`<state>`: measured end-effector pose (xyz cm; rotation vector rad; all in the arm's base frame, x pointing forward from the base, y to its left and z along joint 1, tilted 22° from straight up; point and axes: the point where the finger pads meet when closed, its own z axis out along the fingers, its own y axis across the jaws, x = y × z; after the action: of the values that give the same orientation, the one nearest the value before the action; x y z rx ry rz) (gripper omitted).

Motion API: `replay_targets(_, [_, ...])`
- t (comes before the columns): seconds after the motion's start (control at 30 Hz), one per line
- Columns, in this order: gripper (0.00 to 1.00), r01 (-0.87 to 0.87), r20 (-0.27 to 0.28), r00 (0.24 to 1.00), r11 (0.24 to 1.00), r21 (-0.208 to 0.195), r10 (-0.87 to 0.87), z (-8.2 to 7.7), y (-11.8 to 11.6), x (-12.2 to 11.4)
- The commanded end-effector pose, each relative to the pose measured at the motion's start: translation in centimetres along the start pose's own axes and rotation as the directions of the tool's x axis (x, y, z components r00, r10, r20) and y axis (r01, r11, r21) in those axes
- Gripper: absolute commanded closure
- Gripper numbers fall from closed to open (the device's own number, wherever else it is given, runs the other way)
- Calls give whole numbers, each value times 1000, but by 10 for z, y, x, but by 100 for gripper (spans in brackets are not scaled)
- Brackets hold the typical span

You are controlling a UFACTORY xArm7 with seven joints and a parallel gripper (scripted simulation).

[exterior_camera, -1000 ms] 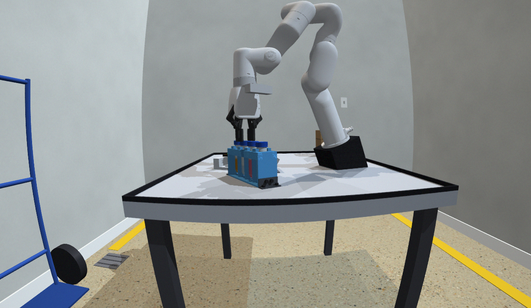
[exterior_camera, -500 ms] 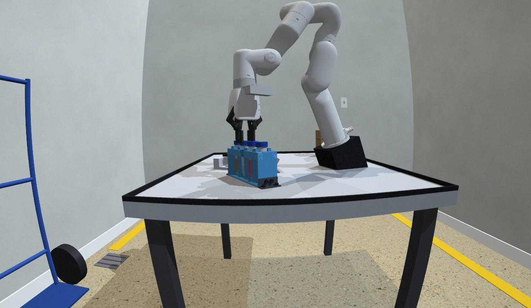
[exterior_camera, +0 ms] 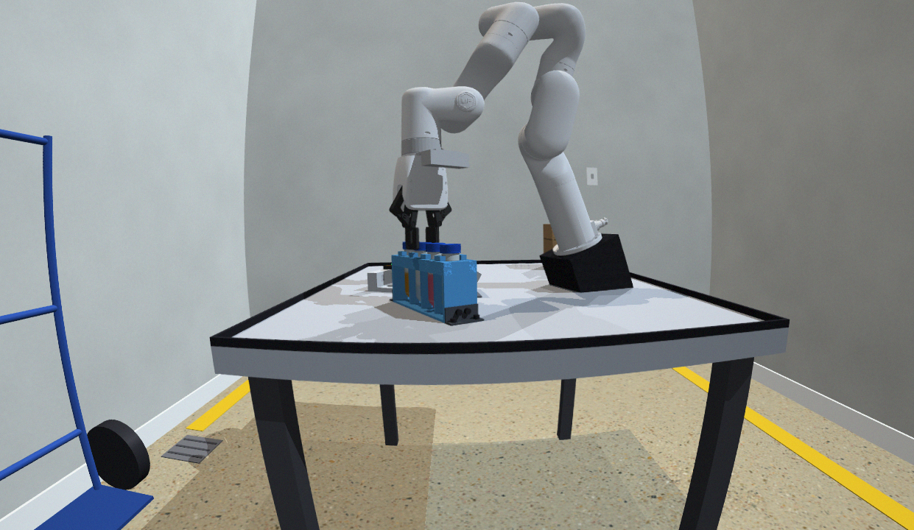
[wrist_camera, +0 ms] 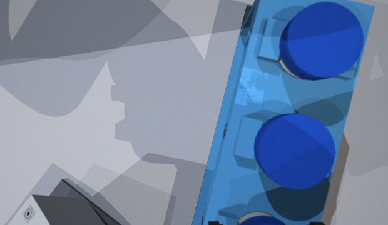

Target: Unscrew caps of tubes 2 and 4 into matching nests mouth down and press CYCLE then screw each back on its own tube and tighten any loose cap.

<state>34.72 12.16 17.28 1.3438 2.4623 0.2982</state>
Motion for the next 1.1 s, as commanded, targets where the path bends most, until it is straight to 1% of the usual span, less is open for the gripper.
replay_targets(0.0, [54,0,1,1000,1000,-3,0,0,1,0])
replay_targets(0.03, [100,0,1,1000,1000,-3,0,0,1,0])
replay_targets(0.5, [100,0,1,1000,1000,-3,0,0,1,0])
replay_targets(0.7, [100,-120,0,993,993,-3,120,0,1,0])
replay_targets(0.8, [100,-139,0,990,990,-3,139,0,1,0])
replay_targets(1.07, [100,-295,0,955,955,-3,295,0,1,0])
